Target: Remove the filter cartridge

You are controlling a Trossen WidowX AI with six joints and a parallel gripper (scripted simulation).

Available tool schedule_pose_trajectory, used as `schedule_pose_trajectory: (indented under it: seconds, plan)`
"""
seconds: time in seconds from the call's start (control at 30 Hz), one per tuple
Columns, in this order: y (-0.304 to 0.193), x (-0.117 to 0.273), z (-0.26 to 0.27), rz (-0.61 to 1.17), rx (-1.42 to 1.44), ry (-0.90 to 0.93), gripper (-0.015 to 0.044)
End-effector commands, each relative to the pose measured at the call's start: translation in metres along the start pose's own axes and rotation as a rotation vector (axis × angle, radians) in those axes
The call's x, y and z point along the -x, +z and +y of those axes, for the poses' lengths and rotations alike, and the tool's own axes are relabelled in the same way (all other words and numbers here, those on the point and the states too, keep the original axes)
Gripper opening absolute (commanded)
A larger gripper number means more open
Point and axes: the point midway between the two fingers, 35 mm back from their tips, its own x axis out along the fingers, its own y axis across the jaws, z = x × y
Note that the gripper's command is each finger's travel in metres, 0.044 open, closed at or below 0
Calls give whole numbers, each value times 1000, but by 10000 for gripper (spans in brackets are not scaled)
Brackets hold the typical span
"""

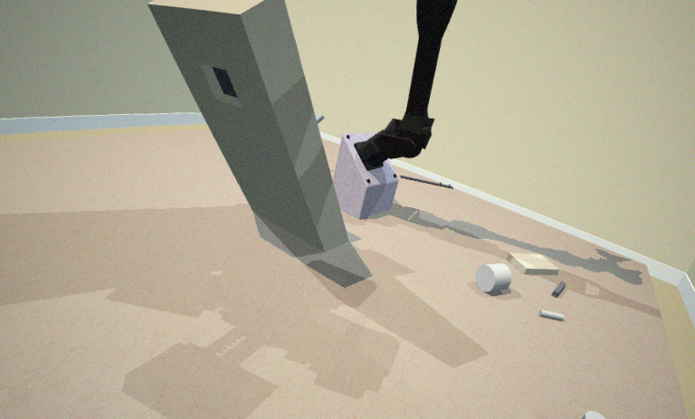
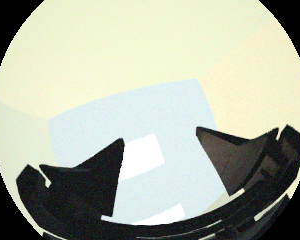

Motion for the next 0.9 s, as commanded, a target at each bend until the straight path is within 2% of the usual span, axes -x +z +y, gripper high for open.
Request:
schedule_pose_trajectory:
  seconds: [0.0, 0.17, 0.37, 0.67, 0.87]
  plan:
    - [2, 0, -2, -7, 8, -5, 374]
    - [58, -3, -49, -179, 205, -135, 243]
    - [135, 15, -87, -392, 438, -298, 95]
    - [231, 71, -100, -675, 712, -510, 95]
    - [297, 145, -77, -937, 916, -696, 95]
